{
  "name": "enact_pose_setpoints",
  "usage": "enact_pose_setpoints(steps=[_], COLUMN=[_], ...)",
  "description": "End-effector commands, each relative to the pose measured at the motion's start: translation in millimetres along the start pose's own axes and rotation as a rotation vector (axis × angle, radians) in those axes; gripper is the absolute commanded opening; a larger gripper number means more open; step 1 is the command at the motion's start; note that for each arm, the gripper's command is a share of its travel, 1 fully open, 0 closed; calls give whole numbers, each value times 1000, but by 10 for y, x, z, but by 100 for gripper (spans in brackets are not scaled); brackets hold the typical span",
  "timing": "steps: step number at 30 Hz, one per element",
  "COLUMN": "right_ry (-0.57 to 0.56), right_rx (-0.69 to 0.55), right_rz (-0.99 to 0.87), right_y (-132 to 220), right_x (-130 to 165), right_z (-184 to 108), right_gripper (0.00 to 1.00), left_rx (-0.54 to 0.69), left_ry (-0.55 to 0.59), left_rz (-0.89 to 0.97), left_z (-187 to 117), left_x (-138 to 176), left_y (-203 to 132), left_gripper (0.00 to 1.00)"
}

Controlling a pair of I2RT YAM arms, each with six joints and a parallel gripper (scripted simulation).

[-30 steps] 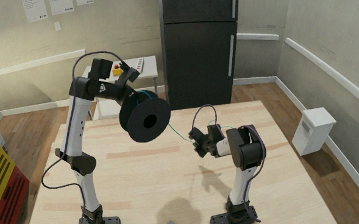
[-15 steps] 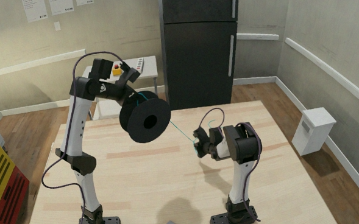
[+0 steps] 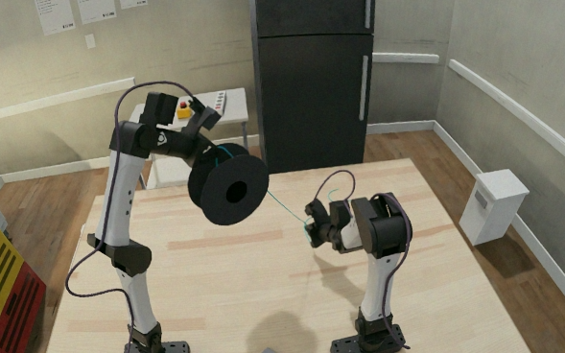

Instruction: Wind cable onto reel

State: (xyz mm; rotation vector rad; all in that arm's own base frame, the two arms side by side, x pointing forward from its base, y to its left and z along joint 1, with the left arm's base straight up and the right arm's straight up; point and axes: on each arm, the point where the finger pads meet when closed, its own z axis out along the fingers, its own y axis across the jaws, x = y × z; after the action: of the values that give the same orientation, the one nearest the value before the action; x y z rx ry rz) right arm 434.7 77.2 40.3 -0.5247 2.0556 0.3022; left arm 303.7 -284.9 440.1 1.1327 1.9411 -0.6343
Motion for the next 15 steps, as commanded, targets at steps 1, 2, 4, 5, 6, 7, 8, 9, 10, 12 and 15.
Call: enact_pose_setpoints(steps=[1,2,4,5,6,7,8,9,10,12,15], right_ry=[15,13,10,10,10,10,10,9,10,18,14], right_rx=[-1,3,0,2,2,2,2,8,2,-2,0], right_rz=[14,15,11,13,13,13,13,15,12,14,13], right_y=[31,17,36,30,33,33,33,7,43,64,81], right_x=[88,86,75,80,83,83,83,70,84,107,119], right_z=[27,19,26,24,24,24,24,20,27,39,35], right_gripper=[0,0,0,0,0,0,0,0,0,0,0], left_rx=[-8,-8,-8,-8,-8,-8,-8,-8,-8,-8,-8], left_ry=[-91,-91,-91,-91,-91,-91,-91,-91,-91,-91,-91], left_rz=[25,25,25,25,25,25,25,25,25,25,25], left_z=[-107,-107,-107,-107,-107,-107,-107,-107,-107,-107,-107], left_x=[-228,-228,-228,-228,-228,-228,-228,-228,-228,-228,-228], left_y=[-21,-21,-21,-21,-21,-21,-21,-21,-21,-21,-21], left_gripper=[0,0,0,0,0,0,0,0,0,0,0])
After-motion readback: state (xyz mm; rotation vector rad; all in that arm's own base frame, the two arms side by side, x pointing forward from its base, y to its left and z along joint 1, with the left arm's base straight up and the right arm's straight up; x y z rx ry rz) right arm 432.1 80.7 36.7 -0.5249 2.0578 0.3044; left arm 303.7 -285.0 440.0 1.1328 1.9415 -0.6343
